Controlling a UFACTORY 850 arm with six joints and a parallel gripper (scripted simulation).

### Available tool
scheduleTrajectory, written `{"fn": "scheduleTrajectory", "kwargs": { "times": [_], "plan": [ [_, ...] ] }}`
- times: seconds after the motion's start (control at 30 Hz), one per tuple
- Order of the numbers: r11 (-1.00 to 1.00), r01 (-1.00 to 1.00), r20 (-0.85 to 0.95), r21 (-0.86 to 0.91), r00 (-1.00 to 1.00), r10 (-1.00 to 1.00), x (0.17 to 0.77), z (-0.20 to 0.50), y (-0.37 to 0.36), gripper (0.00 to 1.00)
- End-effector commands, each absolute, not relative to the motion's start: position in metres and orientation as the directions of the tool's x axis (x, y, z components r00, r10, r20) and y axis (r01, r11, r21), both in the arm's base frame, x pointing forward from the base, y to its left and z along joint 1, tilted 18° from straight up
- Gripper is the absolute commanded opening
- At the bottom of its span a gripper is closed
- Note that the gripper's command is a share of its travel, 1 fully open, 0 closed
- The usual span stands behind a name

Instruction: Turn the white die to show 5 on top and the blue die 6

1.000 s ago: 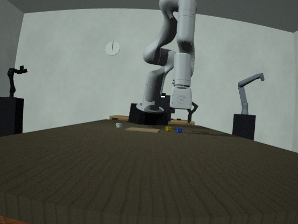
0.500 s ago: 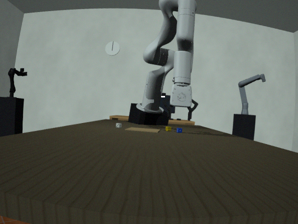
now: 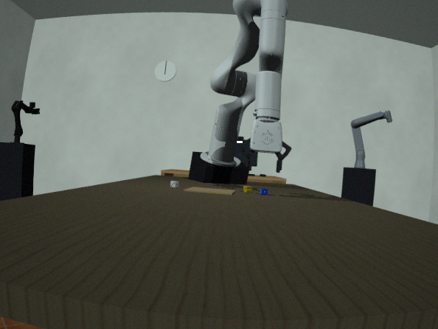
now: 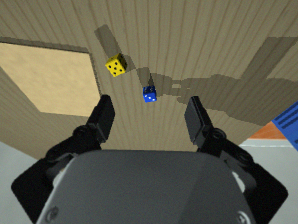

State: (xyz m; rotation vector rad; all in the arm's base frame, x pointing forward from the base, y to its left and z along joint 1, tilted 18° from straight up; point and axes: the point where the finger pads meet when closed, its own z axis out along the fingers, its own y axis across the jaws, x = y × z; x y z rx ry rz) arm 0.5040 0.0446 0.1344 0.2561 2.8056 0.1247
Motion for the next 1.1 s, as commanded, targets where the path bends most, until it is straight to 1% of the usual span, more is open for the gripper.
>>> {"fn": "scheduleTrajectory", "kwargs": {
  "times": [0.0,1.07],
  "plan": [
    [0.98,0.161,-0.28,0.118,-0.941,0.189,0.503,0.142,0.044,1.0],
    [0.98,0.161,-0.28,0.118,-0.941,0.189,0.482,0.208,0.039,1.0]
  ]
}}
